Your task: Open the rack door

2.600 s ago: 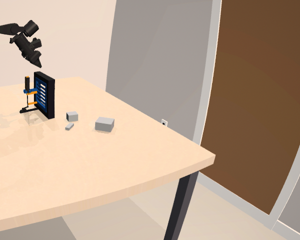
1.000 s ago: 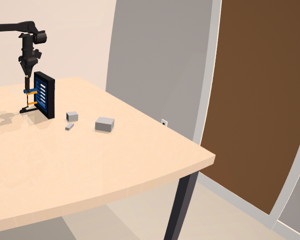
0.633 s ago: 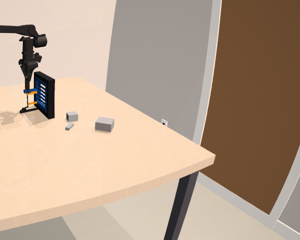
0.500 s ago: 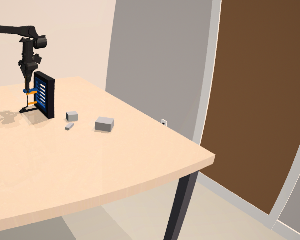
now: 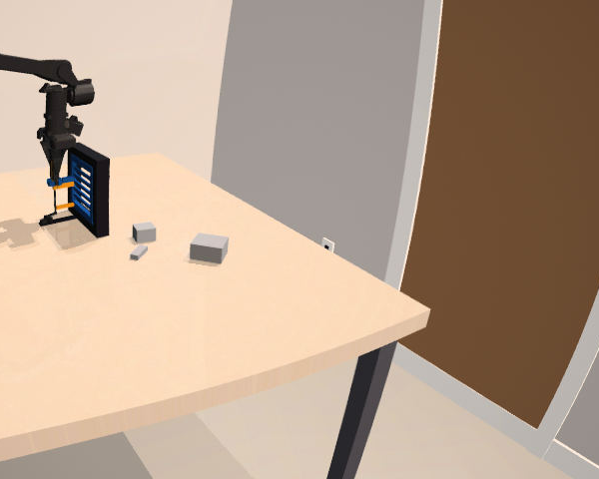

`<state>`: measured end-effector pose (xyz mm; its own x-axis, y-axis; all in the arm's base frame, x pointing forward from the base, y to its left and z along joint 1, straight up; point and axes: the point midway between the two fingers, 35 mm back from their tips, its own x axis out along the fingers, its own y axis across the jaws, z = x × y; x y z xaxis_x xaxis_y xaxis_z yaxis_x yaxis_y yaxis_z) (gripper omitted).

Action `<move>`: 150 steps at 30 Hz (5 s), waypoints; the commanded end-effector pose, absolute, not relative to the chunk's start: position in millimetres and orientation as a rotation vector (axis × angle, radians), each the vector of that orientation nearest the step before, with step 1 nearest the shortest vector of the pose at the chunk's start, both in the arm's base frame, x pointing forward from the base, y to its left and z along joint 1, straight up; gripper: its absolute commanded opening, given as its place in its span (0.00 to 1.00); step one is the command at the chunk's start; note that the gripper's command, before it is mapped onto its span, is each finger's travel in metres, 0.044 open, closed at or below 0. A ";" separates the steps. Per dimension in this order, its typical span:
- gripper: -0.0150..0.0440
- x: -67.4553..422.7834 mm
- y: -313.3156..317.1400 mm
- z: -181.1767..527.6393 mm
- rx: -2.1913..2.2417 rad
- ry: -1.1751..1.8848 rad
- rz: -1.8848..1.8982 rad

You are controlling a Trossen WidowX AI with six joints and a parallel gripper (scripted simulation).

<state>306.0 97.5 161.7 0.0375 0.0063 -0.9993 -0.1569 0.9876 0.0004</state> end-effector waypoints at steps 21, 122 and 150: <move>0.30 304.6 97.6 158.3 -0.148 1.536 0.157; 0.76 304.6 97.7 158.3 -0.094 1.540 0.104; 0.76 304.6 97.6 158.3 0.995 1.322 -0.956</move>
<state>304.9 98.4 159.6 0.0303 0.0132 -0.9995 0.8988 0.4372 0.0330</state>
